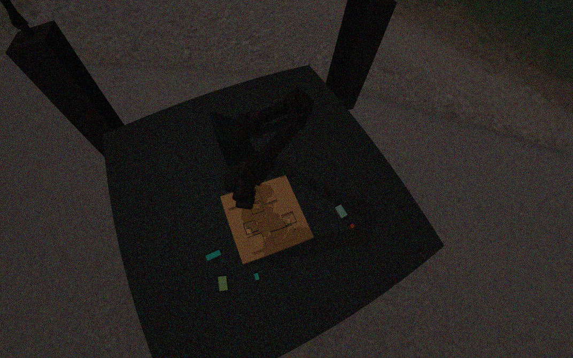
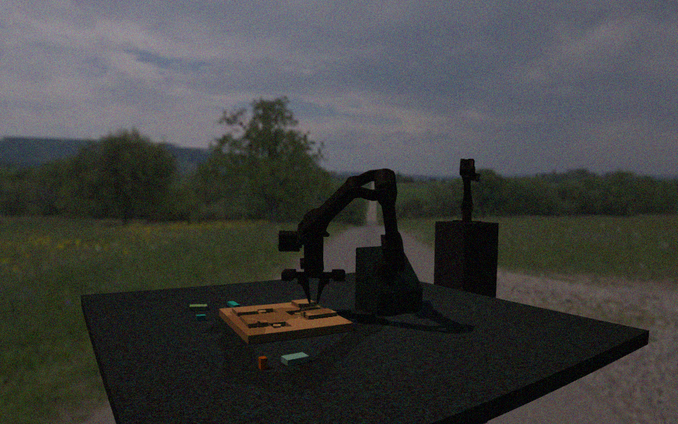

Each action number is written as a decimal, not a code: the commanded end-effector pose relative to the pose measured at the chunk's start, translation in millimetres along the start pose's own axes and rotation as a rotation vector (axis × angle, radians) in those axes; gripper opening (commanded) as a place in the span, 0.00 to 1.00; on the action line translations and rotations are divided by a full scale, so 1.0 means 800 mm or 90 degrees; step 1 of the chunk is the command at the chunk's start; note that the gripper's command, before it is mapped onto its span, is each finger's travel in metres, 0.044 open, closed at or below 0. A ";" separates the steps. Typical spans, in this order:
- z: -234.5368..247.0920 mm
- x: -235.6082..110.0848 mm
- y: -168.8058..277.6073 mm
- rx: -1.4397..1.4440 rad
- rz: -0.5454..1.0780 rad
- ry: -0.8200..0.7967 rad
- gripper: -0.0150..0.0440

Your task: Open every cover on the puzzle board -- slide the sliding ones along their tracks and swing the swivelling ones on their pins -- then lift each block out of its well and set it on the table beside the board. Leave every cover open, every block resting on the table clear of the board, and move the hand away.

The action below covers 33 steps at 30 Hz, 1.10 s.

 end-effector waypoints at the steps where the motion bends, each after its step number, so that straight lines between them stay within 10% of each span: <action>1: 0.001 -0.008 0.001 -0.004 -0.001 -0.005 0.39; 33: 0.000 -0.085 0.001 -0.003 -0.001 -0.005 0.39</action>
Point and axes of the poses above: the point midway between the two fingers, 35 mm back from their tips, its own x axis out along the fingers, its own z axis across the jaws, y = z × x, the point moved 9 cm from there along -x, back along the fingers, and after that the axes turned 5 degrees about x, right-handed, at the moved point
